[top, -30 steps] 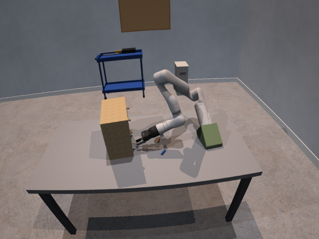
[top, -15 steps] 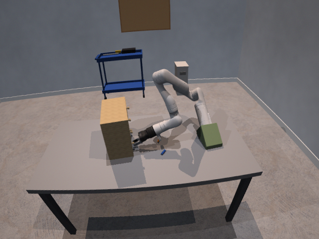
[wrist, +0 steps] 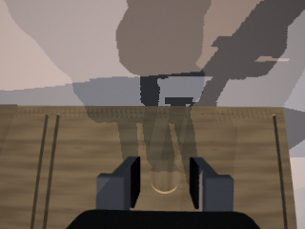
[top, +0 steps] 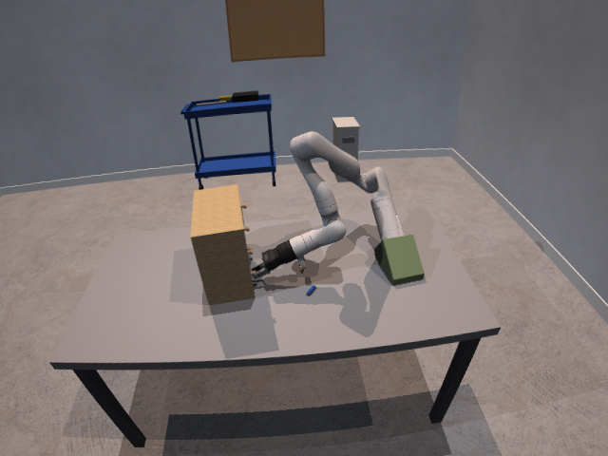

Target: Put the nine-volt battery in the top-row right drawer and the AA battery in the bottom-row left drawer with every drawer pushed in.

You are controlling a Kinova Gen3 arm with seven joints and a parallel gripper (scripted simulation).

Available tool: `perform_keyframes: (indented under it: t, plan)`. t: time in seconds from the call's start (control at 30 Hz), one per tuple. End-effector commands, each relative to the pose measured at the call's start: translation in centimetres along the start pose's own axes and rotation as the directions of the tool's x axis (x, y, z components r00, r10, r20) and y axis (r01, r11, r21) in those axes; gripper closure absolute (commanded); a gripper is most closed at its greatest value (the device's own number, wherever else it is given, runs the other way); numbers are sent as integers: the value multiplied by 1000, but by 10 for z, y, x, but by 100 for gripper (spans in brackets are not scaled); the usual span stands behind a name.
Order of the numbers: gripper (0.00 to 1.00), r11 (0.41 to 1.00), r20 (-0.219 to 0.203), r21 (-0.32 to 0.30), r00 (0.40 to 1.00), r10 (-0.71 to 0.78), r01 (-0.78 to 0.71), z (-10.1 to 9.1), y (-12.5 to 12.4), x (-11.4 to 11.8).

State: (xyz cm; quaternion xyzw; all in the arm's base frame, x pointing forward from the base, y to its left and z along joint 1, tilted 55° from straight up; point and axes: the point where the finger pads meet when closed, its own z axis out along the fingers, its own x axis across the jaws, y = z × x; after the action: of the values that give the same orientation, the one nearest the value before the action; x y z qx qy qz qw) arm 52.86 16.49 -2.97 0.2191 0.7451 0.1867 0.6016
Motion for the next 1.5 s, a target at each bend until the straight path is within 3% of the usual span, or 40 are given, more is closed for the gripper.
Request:
perform_keyframes:
  t: [0.0, 0.43, 0.47, 1.47]
  plan:
    - [33, 1000, 0, -2, 1000, 1, -1, 0, 1, 0]
    - [33, 1000, 0, -2, 1000, 1, -1, 0, 1, 0]
    - [63, 1000, 0, -2, 1000, 1, -1, 0, 1, 0]
    - [63, 1000, 0, -2, 1000, 1, -1, -1, 1, 0]
